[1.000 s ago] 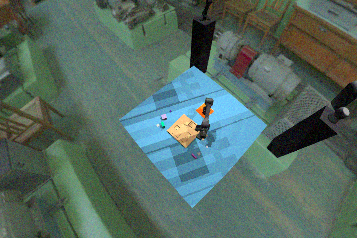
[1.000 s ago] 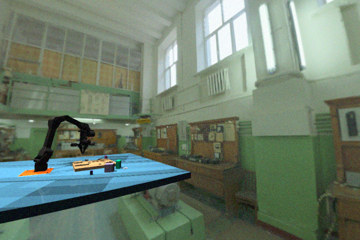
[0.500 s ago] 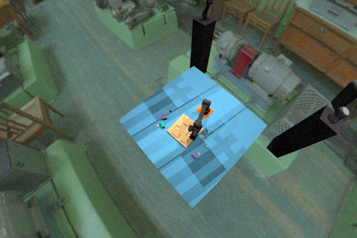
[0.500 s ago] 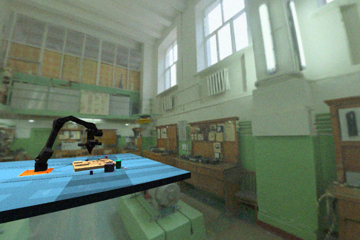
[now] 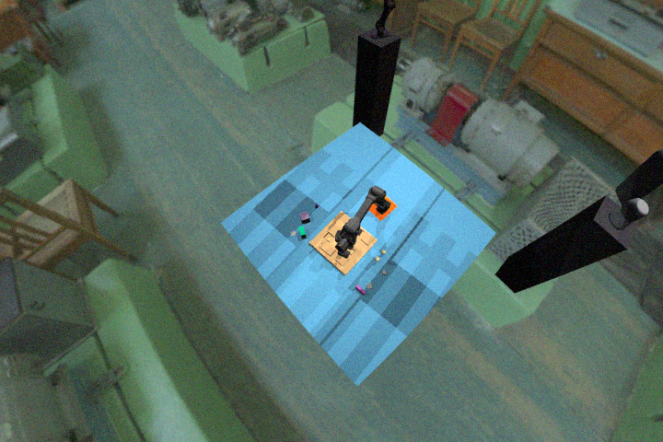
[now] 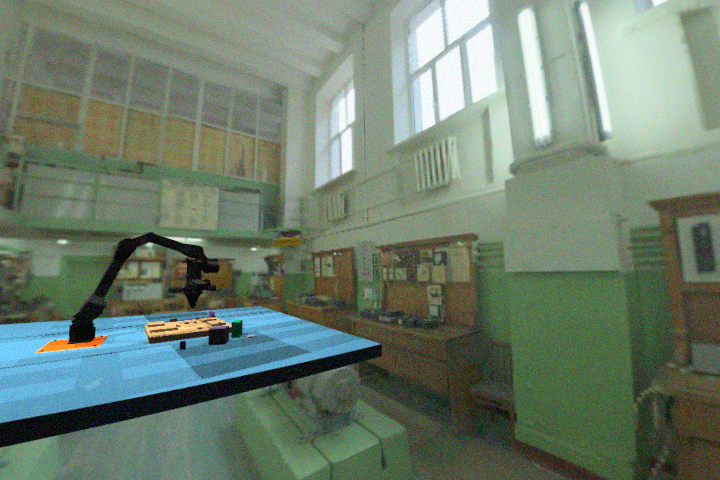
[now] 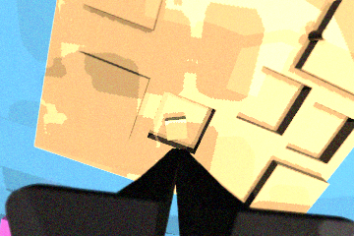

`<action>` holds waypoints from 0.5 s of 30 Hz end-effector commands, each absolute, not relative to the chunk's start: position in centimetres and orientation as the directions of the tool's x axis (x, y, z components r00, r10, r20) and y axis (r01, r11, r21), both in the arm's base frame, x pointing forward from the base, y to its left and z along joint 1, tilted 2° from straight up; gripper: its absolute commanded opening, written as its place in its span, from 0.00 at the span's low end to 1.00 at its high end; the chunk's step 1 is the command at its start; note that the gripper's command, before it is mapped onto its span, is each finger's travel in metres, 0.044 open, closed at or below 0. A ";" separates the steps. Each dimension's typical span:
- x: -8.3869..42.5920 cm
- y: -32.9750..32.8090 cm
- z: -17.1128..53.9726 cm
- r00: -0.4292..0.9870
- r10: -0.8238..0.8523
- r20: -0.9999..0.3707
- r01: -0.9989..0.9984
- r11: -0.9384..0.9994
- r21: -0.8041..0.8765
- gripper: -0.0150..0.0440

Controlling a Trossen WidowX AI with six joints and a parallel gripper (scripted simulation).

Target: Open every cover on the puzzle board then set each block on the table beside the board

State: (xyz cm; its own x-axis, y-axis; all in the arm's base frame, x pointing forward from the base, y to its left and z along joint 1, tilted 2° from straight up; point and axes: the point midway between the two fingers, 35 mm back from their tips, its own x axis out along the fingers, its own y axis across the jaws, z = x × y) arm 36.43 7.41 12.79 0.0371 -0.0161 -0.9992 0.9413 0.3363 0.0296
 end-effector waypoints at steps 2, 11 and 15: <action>37.6 5.1 12.9 0.038 -0.024 -0.999 0.935 0.353 0.027 0.25; 39.3 0.4 12.9 0.040 -0.030 -0.999 0.924 0.382 0.026 0.25; 39.7 -1.9 12.9 0.041 -0.034 -0.999 0.919 0.394 0.024 0.25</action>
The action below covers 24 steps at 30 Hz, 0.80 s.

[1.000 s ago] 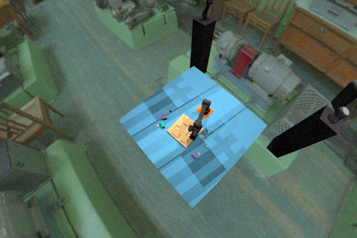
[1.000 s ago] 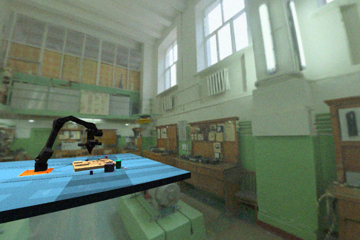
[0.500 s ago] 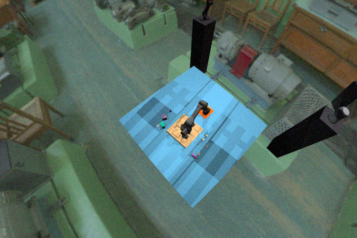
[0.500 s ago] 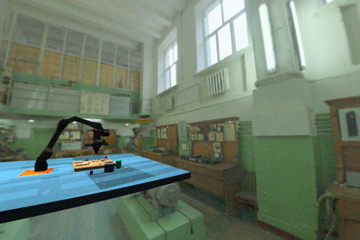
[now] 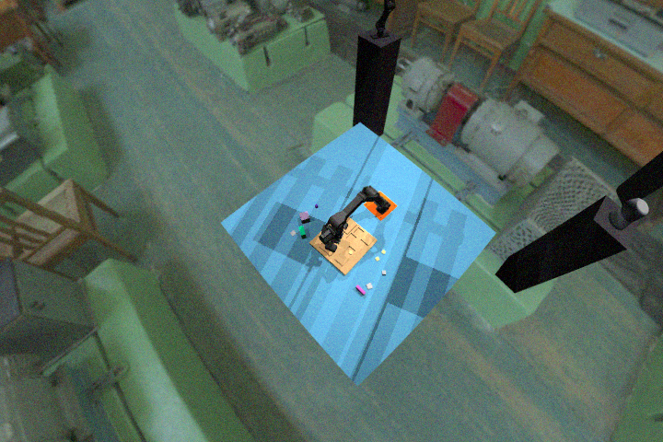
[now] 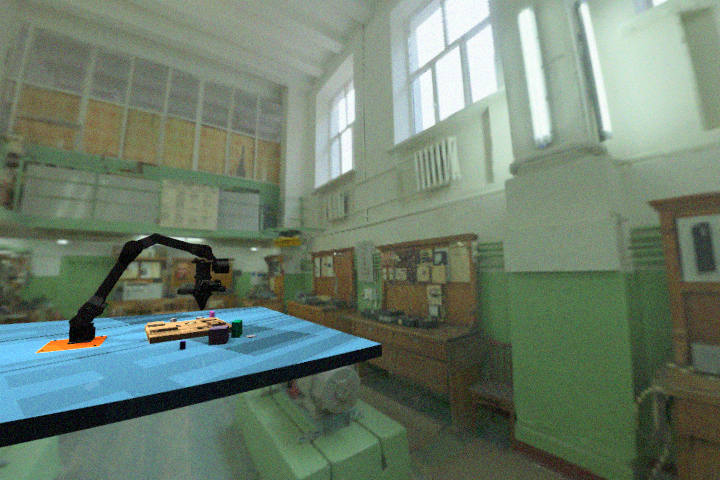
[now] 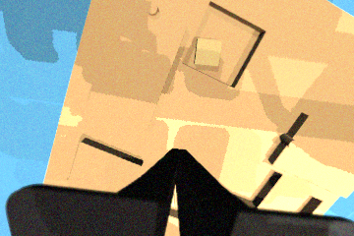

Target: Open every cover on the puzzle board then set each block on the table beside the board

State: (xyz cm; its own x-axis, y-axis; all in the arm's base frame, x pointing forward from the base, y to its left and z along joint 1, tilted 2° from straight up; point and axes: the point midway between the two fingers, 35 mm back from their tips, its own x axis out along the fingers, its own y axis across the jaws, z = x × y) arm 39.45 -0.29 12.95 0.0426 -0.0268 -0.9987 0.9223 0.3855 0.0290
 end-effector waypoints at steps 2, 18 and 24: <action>39.8 -3.1 12.9 0.041 -0.036 -0.999 0.916 0.401 0.023 0.25; 40.5 -6.5 10.6 0.041 -0.041 -0.998 0.908 0.418 0.020 0.25; 40.5 -6.7 8.0 0.041 -0.041 -0.998 0.908 0.418 0.020 0.25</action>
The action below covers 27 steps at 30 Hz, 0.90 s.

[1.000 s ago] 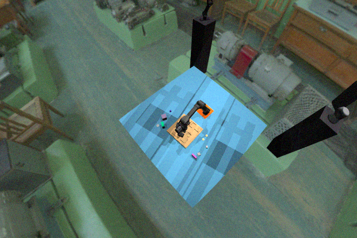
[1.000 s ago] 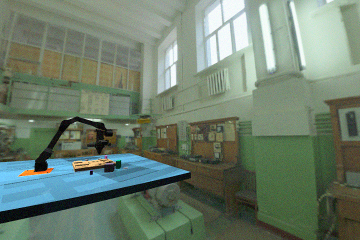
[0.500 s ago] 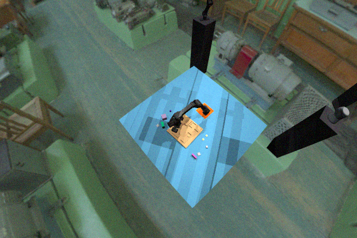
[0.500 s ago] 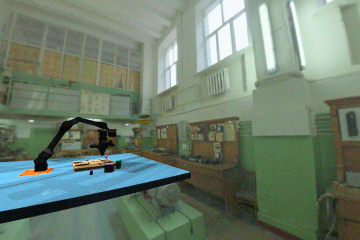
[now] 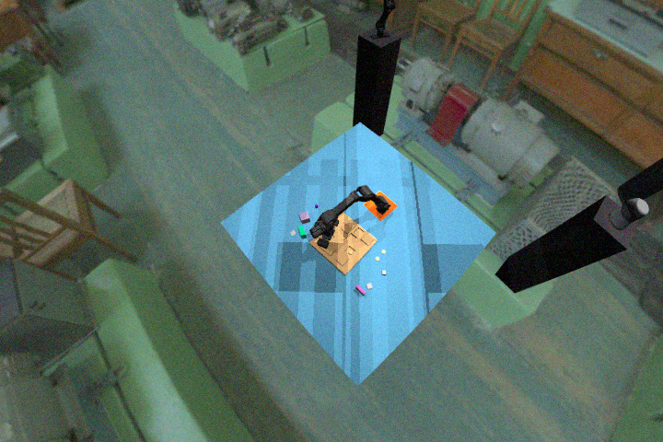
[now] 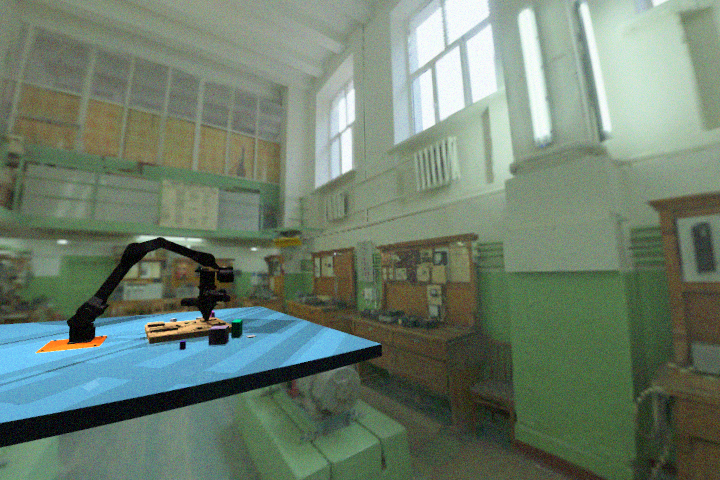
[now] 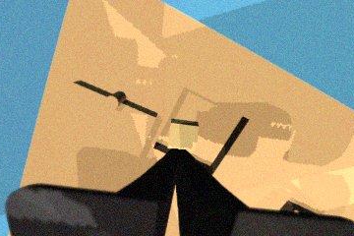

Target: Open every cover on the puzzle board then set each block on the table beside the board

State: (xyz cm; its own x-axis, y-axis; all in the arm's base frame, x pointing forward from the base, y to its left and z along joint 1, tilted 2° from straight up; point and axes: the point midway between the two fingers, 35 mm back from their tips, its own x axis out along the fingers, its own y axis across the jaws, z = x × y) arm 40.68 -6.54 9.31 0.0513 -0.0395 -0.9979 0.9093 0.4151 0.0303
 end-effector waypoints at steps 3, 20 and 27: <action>40.5 -6.7 8.0 0.041 -0.041 -0.998 0.880 0.474 0.017 0.25; 40.5 -6.8 6.8 0.041 -0.041 -0.998 -0.357 0.933 -0.053 0.25; 40.5 -6.9 6.8 0.041 -0.041 -0.998 -0.416 0.908 -0.054 0.25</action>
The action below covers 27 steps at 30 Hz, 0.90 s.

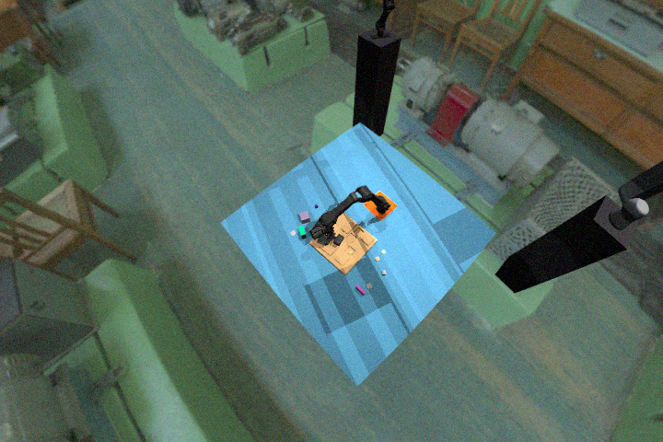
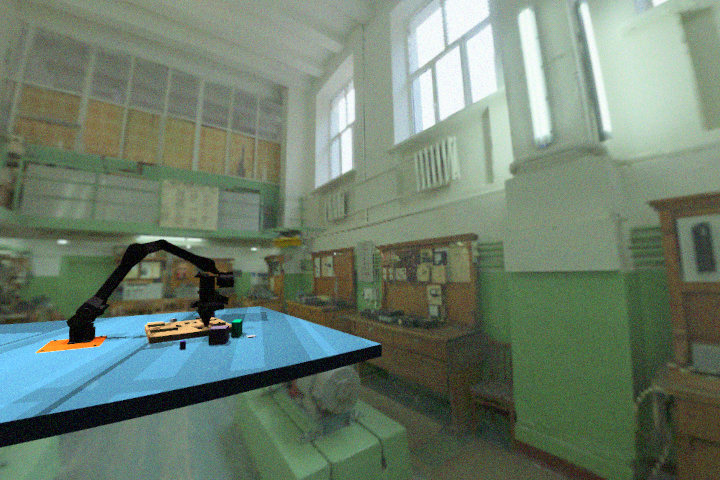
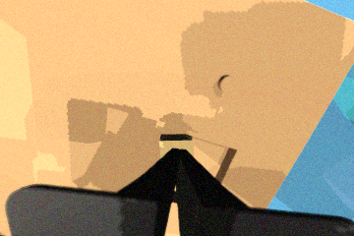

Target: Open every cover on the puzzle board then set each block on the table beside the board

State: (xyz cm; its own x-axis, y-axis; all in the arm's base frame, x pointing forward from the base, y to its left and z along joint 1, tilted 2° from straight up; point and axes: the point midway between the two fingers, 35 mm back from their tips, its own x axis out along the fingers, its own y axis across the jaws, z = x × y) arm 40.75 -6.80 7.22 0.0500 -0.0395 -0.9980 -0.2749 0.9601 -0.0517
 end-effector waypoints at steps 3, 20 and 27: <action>40.5 -6.9 6.8 0.041 -0.041 -0.998 -0.416 0.908 -0.054 0.25; 39.6 -8.2 6.5 0.040 -0.042 -0.998 -0.416 0.907 -0.055 0.25; 39.6 -8.2 6.5 0.040 -0.042 -0.998 -0.414 0.908 -0.055 0.25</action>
